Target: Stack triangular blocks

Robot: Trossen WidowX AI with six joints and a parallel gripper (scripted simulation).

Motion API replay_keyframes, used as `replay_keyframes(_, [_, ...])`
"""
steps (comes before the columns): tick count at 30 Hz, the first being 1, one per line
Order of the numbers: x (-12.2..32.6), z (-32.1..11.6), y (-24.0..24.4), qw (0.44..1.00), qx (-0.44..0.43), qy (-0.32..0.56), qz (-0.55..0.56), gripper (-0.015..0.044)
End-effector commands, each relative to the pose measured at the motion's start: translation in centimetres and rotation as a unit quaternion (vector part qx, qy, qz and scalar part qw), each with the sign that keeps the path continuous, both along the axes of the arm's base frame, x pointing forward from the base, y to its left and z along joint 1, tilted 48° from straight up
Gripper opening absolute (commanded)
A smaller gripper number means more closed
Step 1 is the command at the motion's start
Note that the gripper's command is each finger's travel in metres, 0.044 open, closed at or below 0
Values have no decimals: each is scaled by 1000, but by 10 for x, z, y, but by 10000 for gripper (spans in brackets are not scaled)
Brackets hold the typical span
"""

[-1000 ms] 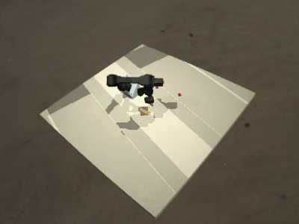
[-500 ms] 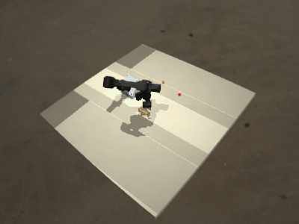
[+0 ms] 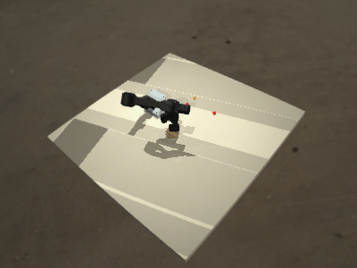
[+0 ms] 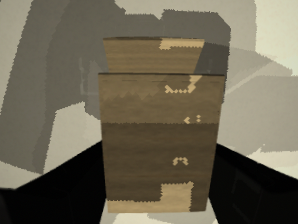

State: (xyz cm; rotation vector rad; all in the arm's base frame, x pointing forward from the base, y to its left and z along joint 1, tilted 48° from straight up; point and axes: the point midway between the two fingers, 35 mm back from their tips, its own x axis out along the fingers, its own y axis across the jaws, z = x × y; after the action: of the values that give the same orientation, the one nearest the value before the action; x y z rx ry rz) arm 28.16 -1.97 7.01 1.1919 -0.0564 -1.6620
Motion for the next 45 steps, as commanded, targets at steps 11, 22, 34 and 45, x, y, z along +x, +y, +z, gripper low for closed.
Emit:
replay_keyframes(11, [1, 2, 0, 1000, -1, -2, 5, 0])
replay_keyframes(22, [1, 2, 0, 1000, -1, -2, 6, 0])
replay_keyframes(34, [0, -1, -6, 1000, -1, -2, 6, 0])
replay_keyframes(45, [-2, -4, -12, 1000, -1, -2, 7, 0])
